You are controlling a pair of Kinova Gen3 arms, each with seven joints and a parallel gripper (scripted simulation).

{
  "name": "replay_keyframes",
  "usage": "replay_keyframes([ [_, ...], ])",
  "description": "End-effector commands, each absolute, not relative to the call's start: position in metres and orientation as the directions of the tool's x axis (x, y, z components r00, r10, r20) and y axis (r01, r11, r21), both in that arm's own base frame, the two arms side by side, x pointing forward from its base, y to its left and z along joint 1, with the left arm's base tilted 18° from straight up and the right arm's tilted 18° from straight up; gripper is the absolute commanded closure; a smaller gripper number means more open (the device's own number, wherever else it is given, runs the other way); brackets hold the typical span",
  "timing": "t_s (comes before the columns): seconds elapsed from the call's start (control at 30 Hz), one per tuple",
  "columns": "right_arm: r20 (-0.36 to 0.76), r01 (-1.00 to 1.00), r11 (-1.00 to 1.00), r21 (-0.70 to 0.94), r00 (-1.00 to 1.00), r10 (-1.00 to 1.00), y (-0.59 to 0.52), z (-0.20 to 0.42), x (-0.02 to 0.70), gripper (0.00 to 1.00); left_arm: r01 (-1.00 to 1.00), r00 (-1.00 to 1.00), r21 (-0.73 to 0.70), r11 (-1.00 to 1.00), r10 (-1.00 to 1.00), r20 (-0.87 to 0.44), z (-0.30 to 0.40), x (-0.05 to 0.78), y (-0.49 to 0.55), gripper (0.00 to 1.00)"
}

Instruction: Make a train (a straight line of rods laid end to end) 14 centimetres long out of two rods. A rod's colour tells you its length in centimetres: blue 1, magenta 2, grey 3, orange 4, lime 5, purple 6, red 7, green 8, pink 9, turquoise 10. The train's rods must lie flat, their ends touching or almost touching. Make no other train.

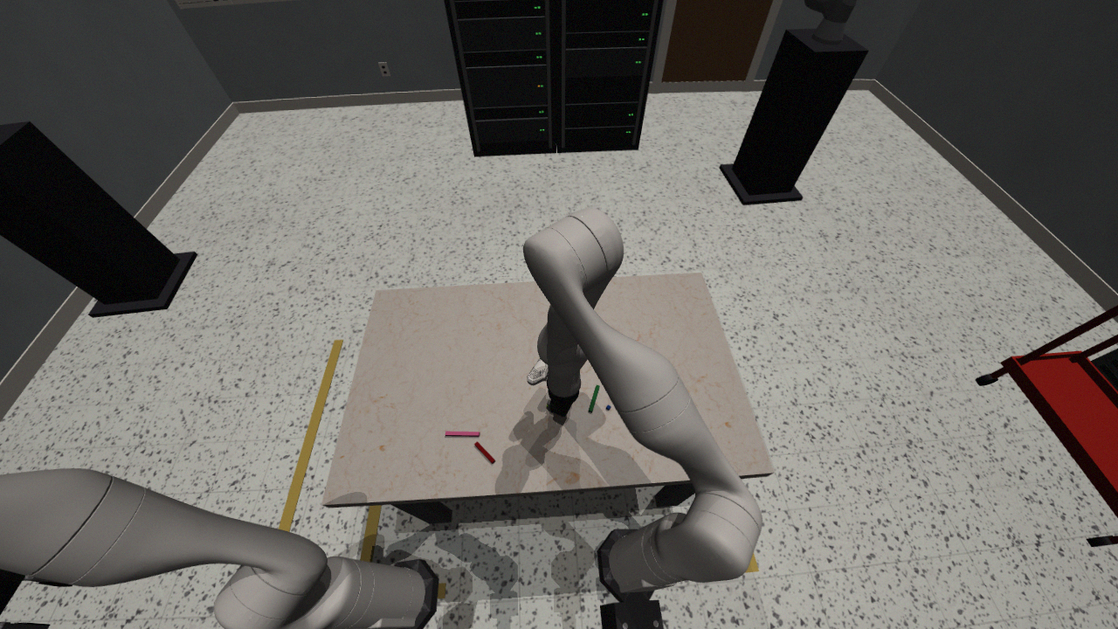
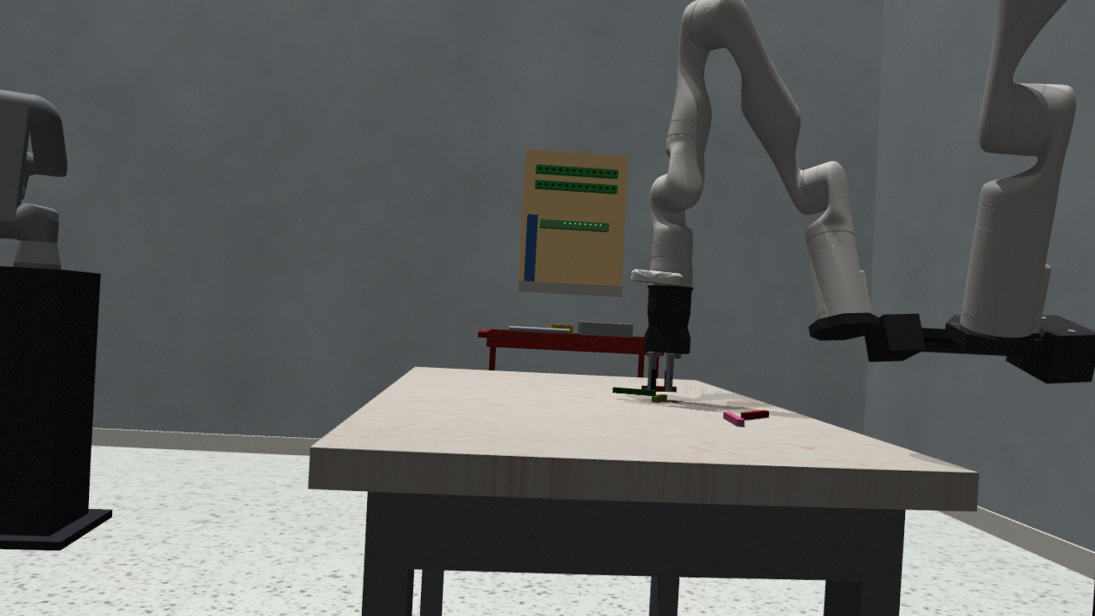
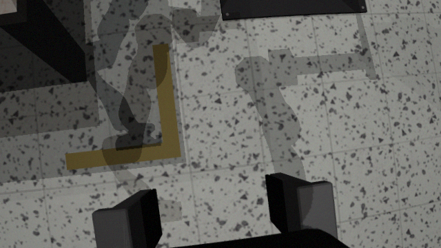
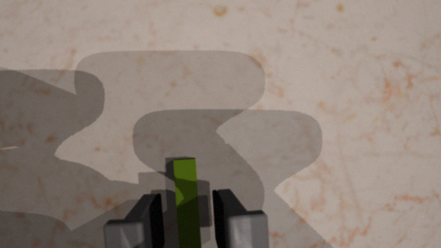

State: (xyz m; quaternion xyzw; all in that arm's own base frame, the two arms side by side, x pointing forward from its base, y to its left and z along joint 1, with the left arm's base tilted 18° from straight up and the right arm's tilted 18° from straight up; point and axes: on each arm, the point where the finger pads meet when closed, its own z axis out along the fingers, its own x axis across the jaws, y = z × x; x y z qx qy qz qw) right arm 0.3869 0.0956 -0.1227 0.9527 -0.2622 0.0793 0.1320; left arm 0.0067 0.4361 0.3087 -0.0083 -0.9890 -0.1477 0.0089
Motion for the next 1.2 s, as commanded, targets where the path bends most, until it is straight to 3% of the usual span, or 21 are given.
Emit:
replay_keyframes([
  [0.0,0.221,-0.525,-0.826,0.206,0.847,-0.484,0.096,-0.123,0.386,0.46,0.021,-1.0,0.293,0.956,0.017,0.016,0.309,0.008,0.437,0.0],
  [1.17,0.223,-0.525,-0.827,0.203,0.847,-0.483,0.093,-0.139,0.389,0.46,0.021,-1.0,0.293,0.956,0.017,0.016,0.309,0.008,0.437,0.0],
])
